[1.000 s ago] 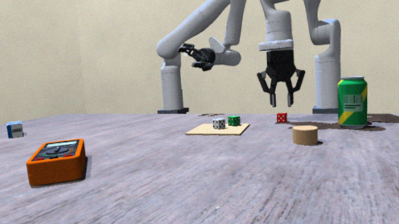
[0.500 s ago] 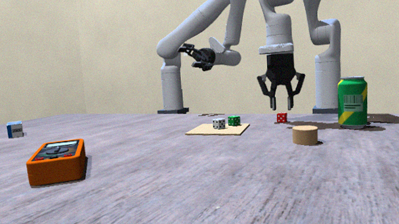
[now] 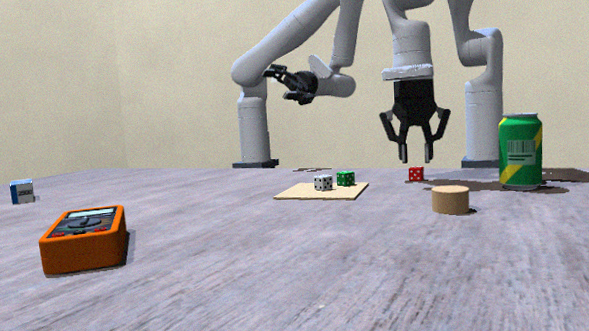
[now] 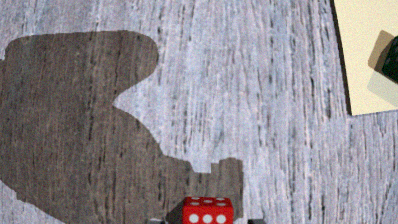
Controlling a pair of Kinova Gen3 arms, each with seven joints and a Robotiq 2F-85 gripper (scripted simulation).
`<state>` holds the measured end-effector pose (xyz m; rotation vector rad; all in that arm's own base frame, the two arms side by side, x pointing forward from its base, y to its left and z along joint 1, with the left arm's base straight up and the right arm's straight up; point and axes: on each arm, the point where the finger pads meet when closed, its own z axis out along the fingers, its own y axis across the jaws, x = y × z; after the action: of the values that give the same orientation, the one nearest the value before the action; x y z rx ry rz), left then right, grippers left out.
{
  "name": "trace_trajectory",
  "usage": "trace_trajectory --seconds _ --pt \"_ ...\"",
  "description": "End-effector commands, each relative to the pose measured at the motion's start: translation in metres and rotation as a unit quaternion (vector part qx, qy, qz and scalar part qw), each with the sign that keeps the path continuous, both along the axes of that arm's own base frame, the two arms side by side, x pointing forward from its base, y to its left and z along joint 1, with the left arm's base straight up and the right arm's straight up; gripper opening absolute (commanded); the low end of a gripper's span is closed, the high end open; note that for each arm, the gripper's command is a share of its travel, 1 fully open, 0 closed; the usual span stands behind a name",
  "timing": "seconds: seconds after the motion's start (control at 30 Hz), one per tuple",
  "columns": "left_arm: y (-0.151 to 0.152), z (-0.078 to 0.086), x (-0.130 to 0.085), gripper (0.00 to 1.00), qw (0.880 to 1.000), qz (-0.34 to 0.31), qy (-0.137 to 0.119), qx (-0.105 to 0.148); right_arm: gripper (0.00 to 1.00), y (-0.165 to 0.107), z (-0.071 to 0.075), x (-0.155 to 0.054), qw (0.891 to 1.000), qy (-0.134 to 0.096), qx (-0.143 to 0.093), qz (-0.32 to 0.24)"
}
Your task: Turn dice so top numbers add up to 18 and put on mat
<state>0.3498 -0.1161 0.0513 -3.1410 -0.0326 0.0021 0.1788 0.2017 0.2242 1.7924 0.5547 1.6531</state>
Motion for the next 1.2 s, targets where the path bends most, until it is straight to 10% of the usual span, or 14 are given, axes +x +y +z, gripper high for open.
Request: trace_trajectory --seconds 0.0,1.17 --pt "0.0 0.0 0.0 0.466 1.0 0.0 -0.001 0.0 1.0 0.0 0.0 0.0 1.0 0.0 0.0 0.0" --pt "0.0 -0.03 0.0 0.466 1.0 0.0 -0.001 0.0 1.0 0.0 0.0 0.0 1.0 0.0 0.0 0.0"
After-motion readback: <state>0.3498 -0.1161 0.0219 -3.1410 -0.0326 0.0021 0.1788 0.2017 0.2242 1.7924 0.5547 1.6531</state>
